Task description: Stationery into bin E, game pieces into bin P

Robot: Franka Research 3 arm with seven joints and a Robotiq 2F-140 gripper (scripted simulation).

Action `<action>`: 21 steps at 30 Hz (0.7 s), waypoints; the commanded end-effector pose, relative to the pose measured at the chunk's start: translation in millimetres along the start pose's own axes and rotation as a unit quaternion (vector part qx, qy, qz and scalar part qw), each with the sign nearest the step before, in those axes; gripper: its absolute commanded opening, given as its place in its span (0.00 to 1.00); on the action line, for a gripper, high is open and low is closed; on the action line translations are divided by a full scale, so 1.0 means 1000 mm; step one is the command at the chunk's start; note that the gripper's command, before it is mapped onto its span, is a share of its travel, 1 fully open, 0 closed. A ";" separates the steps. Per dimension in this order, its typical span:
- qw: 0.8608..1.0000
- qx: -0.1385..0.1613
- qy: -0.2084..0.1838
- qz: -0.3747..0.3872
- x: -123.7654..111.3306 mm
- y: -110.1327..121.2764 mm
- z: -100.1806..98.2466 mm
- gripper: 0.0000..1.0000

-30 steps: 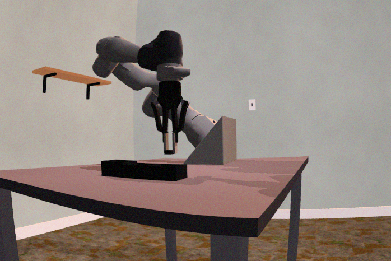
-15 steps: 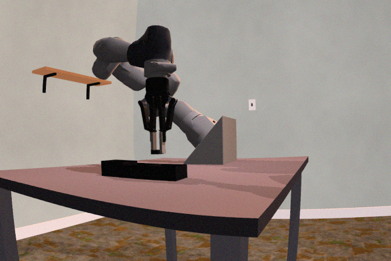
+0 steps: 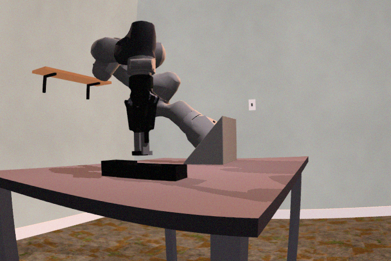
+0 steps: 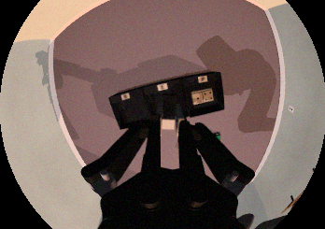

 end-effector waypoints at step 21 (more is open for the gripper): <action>0.975 -0.007 -0.005 0.224 0.001 -0.004 -0.001 0.11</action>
Point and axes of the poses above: the point where the finger pads meet when closed, its own z axis out along the fingers, its own y axis across the jaws, x = y × z, the point moved 9 cm from there along -z, back along the fingers, and after that the axes turned 7 degrees about -z, right-handed, at the moved point
